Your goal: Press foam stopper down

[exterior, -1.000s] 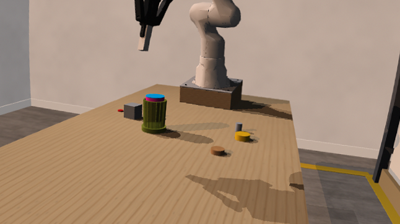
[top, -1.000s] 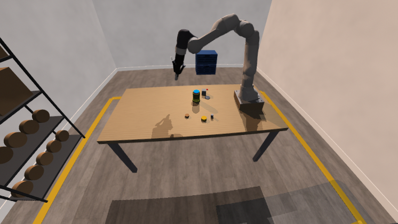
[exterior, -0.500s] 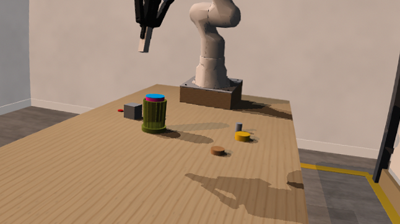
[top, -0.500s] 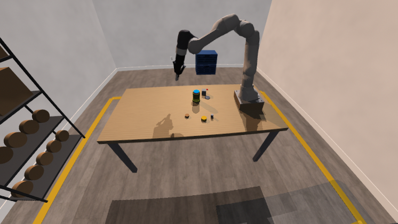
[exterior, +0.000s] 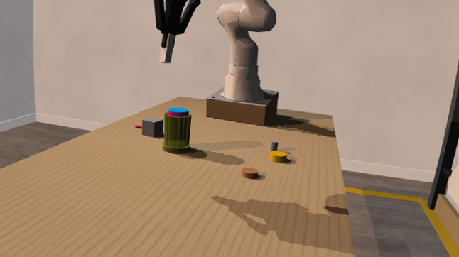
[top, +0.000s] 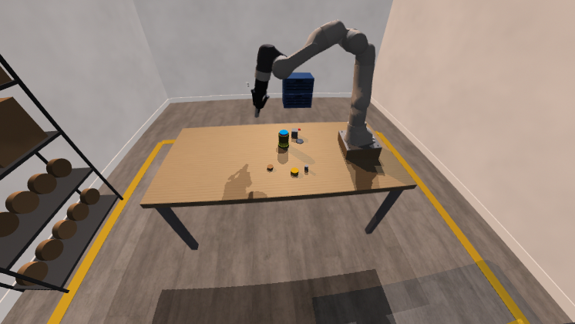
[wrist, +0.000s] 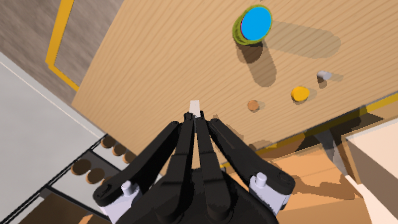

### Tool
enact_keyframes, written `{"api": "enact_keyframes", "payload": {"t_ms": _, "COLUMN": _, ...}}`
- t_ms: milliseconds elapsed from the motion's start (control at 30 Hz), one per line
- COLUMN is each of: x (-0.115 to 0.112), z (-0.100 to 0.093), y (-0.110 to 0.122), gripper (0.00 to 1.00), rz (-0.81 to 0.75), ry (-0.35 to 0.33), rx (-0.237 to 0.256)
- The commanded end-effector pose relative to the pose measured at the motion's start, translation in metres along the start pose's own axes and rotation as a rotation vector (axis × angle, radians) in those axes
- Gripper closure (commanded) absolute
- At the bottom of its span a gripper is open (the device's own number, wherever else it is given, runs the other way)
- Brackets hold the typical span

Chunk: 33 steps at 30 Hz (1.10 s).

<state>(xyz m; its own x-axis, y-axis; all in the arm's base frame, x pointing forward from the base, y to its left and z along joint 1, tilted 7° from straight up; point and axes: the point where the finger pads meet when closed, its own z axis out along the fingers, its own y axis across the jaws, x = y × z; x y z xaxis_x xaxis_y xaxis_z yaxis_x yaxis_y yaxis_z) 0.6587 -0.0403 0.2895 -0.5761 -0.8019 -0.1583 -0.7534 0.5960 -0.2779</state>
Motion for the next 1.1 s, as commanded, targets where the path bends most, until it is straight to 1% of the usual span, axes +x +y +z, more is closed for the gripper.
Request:
{"api": "enact_keyframes", "payload": {"t_ms": 0, "x": 0.001, "z": 0.0, "y": -0.001, "gripper": 1.0, "rz": 0.017, "ry": -0.002, "rx": 0.002}}
{"api": "enact_keyframes", "payload": {"t_ms": 33, "x": 0.008, "z": 0.005, "y": 0.006, "gripper": 1.0, "rz": 0.066, "ry": 0.005, "rx": -0.008}}
{"api": "enact_keyframes", "payload": {"t_ms": 567, "x": 0.008, "z": 0.005, "y": 0.006, "gripper": 1.0, "rz": 0.066, "ry": 0.005, "rx": -0.008}}
{"api": "enact_keyframes", "payload": {"t_ms": 600, "x": 0.016, "z": 0.01, "y": 0.013, "gripper": 1.0, "rz": 0.114, "ry": 0.011, "rx": -0.018}}
{"api": "enact_keyframes", "payload": {"t_ms": 1067, "x": 0.016, "z": 0.01, "y": 0.013, "gripper": 1.0, "rz": 0.114, "ry": 0.011, "rx": -0.018}}
